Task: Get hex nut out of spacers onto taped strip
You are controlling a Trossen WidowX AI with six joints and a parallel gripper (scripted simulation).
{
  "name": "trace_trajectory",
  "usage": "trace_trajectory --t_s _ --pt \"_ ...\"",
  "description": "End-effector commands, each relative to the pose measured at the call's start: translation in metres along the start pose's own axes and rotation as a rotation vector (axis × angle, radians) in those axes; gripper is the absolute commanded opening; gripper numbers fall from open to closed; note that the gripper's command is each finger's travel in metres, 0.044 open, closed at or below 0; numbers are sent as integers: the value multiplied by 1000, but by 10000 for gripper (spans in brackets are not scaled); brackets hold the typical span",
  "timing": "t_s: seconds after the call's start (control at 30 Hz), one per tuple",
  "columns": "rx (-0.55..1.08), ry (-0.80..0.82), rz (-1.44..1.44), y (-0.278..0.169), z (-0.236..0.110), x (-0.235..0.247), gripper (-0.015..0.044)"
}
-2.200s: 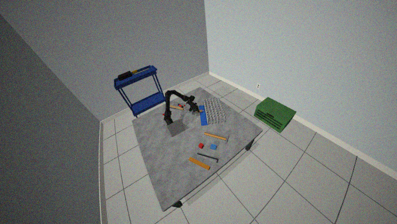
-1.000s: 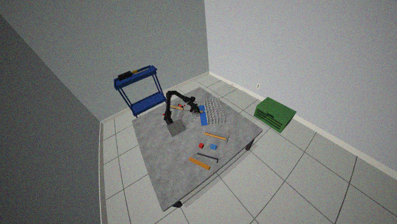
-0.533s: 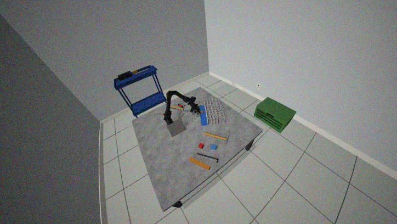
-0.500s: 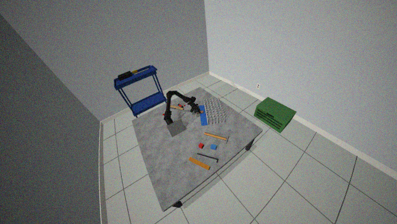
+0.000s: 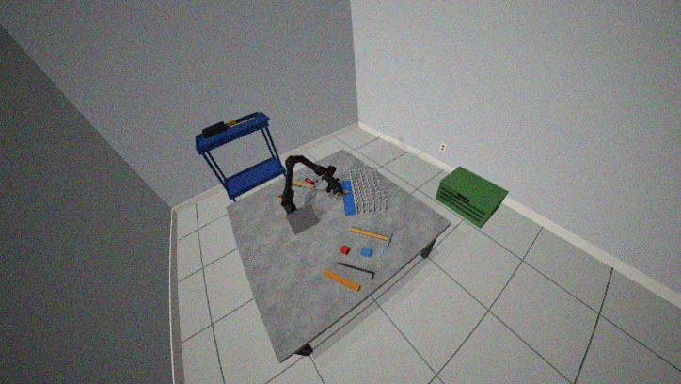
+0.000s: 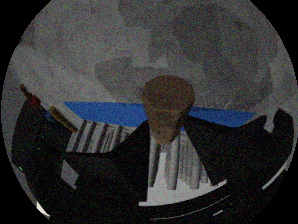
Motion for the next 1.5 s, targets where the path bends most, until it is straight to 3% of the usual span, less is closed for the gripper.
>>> trace_trajectory --t_s 0.0,1.47 --pt "-4 -1 0 5 -3 -2 0" --pt "-9 -1 3 32 -25 2 0"
Point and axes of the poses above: the point midway between the two fingers, 35 mm back from their tips, its own z axis out along the fingers, its own x axis across the jaws, y = z × x, the point moved 7 cm from there along -z, back along the fingers, and after that the axes turned 10 degrees about z, right-handed, at the moved point
